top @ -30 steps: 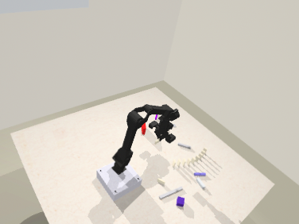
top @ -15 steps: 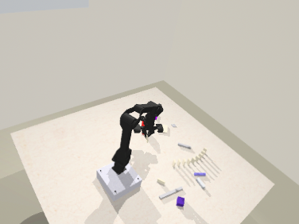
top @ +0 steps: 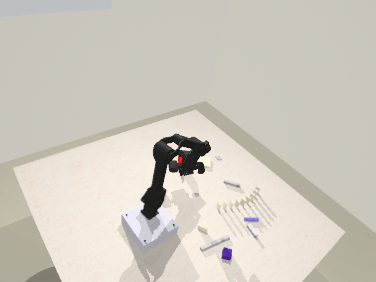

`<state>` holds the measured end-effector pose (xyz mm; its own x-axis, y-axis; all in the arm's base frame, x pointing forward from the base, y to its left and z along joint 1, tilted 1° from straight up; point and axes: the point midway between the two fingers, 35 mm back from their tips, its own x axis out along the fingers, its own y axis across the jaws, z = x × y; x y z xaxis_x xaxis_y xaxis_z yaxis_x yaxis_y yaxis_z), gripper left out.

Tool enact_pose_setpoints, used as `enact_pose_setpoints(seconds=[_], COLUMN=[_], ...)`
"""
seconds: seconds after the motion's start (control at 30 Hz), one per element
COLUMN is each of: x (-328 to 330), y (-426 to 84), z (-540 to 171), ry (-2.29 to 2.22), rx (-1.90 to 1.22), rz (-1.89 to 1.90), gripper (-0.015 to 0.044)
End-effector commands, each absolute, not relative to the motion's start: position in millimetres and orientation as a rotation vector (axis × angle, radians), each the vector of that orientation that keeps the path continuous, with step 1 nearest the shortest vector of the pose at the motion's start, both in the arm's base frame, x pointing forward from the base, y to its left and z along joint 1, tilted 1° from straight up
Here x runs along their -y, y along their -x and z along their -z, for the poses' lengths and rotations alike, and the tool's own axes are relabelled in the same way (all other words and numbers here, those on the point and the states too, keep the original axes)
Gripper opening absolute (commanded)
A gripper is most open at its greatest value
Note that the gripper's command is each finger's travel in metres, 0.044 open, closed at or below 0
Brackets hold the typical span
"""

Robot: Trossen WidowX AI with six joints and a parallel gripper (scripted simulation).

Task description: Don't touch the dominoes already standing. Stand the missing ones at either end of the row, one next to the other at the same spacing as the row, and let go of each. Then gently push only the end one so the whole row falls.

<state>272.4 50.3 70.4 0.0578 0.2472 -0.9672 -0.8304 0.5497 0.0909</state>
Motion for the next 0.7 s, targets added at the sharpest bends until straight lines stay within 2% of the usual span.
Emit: enact_pose_setpoints(seconds=[0.0,0.67], x=[-51,-43], y=[-272,-275], z=[-57,-34], ry=[0.511,0.196], rx=[-1.200,-0.691], rz=[-0.952,-1.091], gripper=[0.0022,0.0022])
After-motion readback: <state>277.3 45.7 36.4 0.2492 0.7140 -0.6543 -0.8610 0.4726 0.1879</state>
